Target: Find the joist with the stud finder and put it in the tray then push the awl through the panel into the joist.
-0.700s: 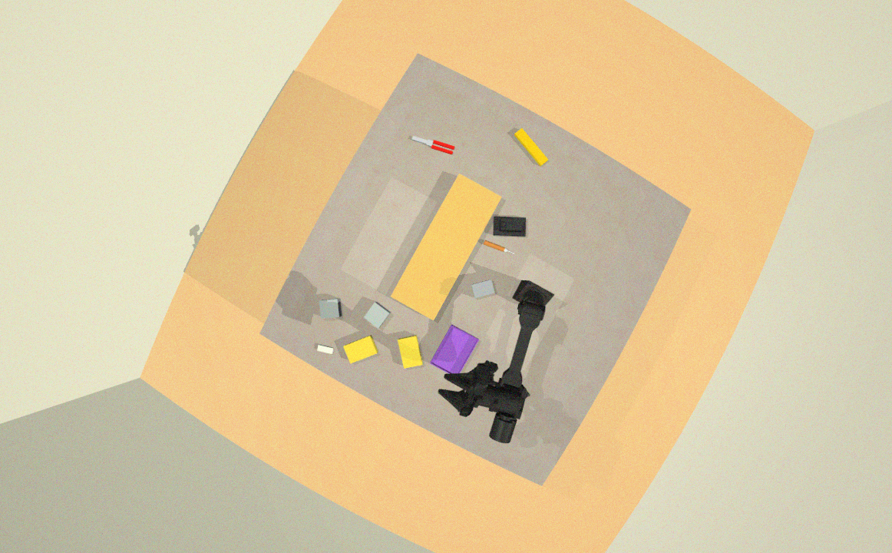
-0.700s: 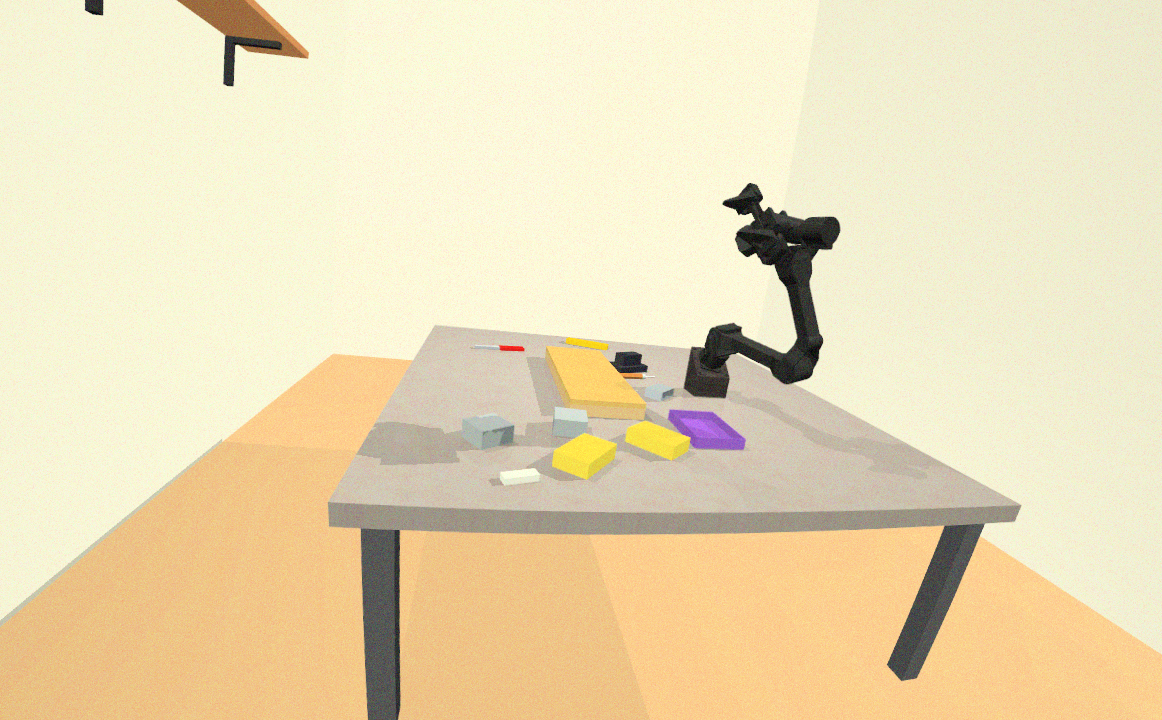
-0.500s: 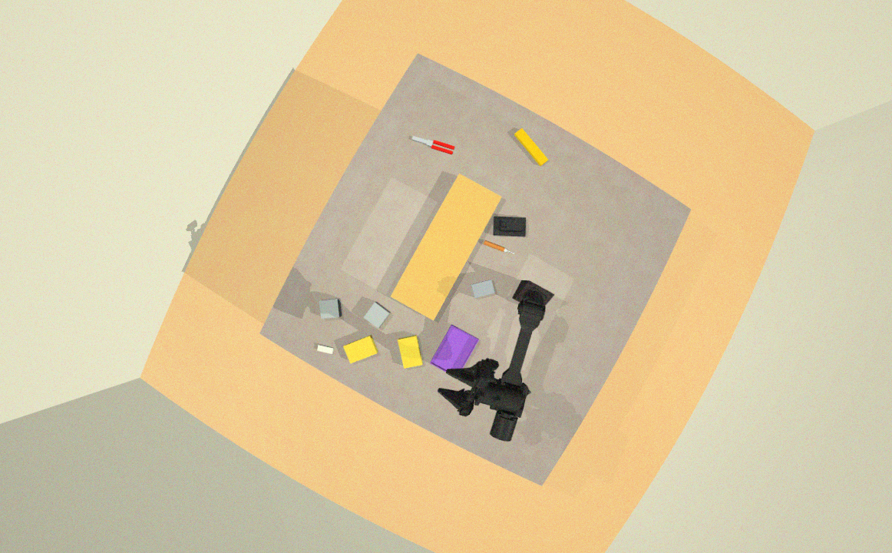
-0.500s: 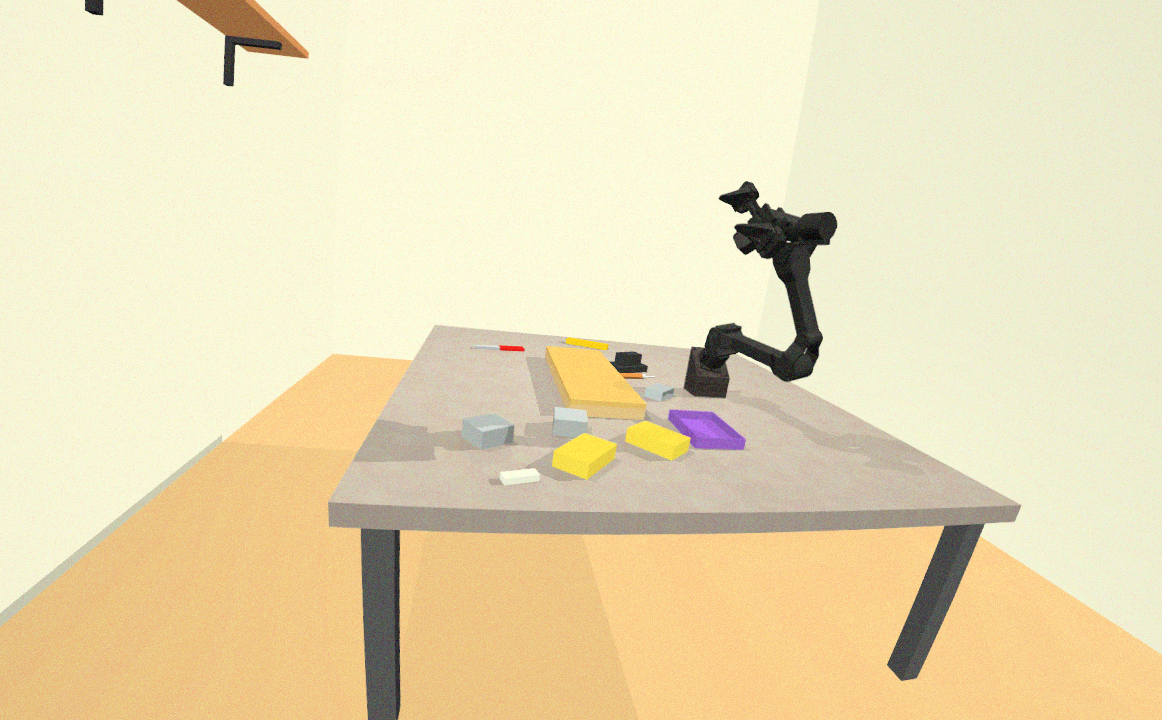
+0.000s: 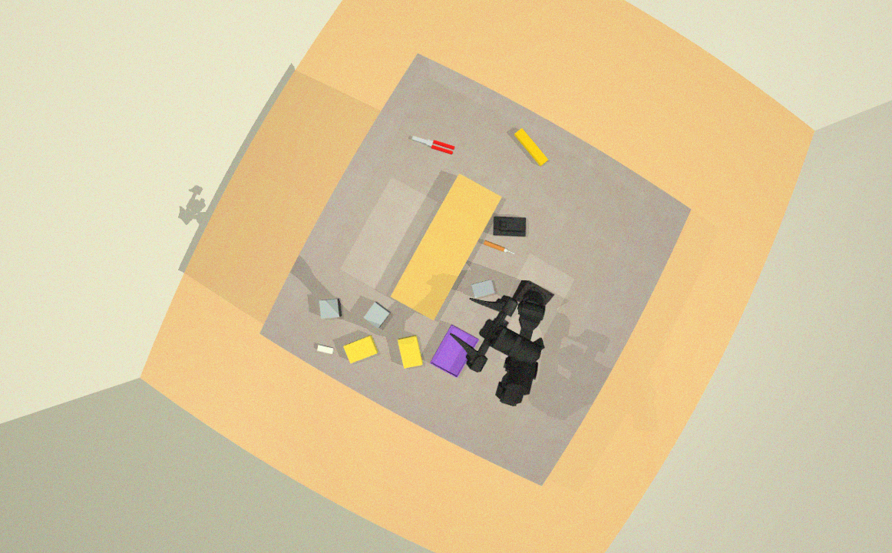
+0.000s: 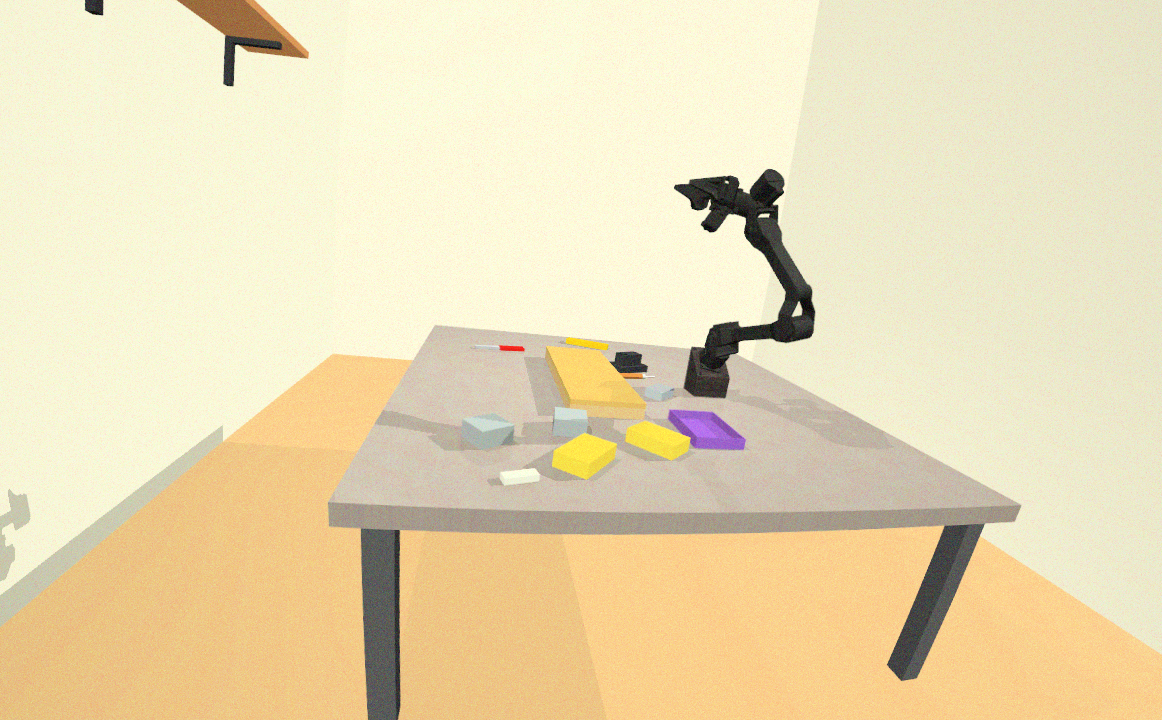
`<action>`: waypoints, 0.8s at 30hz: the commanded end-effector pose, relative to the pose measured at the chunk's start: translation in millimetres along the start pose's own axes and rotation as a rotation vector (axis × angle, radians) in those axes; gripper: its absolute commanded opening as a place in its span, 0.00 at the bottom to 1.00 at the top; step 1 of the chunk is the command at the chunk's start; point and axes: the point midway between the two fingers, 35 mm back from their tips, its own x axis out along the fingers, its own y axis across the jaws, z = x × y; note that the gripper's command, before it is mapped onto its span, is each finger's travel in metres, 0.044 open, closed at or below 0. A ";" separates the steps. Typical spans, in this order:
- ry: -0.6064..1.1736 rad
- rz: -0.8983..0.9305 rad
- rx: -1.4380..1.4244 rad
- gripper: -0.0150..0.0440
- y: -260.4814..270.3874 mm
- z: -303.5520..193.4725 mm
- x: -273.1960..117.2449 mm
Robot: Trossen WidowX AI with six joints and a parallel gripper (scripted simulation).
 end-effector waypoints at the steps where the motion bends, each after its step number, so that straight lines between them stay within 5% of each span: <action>1: -0.020 0.079 0.222 1.00 52.4 0.7 15.4; 11: -0.117 0.413 0.908 1.00 218.3 64.8 48.5; 24: -0.296 1.037 1.662 1.00 353.8 245.8 26.5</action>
